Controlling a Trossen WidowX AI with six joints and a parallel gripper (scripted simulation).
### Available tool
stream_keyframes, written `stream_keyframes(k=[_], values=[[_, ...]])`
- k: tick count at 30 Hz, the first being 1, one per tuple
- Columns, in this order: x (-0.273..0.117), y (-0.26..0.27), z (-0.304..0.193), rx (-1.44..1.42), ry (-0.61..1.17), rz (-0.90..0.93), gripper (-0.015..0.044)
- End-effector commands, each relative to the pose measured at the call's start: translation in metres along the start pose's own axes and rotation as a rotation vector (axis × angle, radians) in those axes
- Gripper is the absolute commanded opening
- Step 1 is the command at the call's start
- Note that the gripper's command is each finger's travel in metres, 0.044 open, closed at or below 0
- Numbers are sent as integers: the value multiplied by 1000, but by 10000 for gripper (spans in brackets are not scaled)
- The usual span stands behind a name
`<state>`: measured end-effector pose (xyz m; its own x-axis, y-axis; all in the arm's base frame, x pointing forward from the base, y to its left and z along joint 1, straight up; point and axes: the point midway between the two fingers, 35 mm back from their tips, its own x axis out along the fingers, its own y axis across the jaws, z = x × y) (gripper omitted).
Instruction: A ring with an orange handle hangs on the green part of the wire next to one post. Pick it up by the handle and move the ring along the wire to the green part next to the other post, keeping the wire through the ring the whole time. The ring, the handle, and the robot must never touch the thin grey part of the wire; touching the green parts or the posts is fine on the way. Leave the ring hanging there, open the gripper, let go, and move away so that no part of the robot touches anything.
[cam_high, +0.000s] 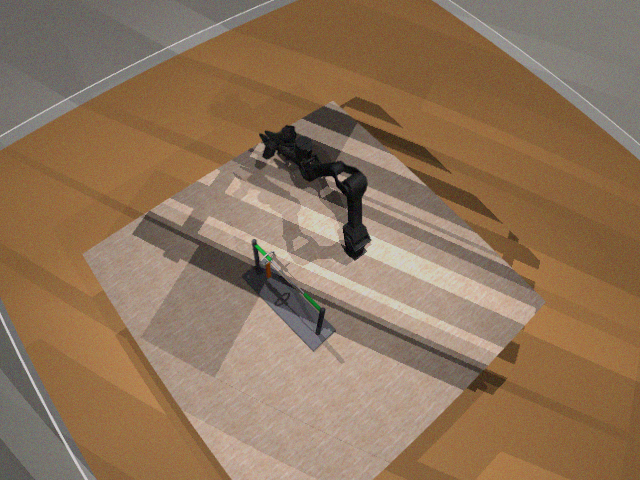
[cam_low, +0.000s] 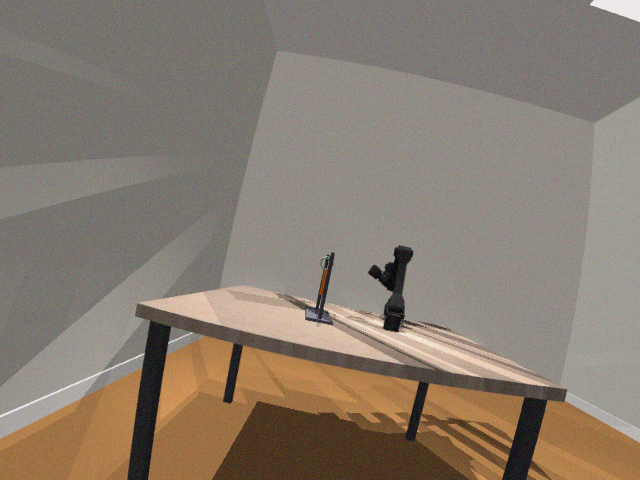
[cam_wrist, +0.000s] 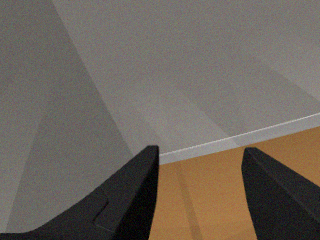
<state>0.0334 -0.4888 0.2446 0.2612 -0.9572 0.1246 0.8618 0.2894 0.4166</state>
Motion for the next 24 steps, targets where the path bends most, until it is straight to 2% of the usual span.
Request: stream_keyframes(k=[1,11,24], values=[[-23,48,-56,-80,138,160,160],[-112,142,-159,-237,376,565,160],[-289,211,-234,-372,547,1162,160]])
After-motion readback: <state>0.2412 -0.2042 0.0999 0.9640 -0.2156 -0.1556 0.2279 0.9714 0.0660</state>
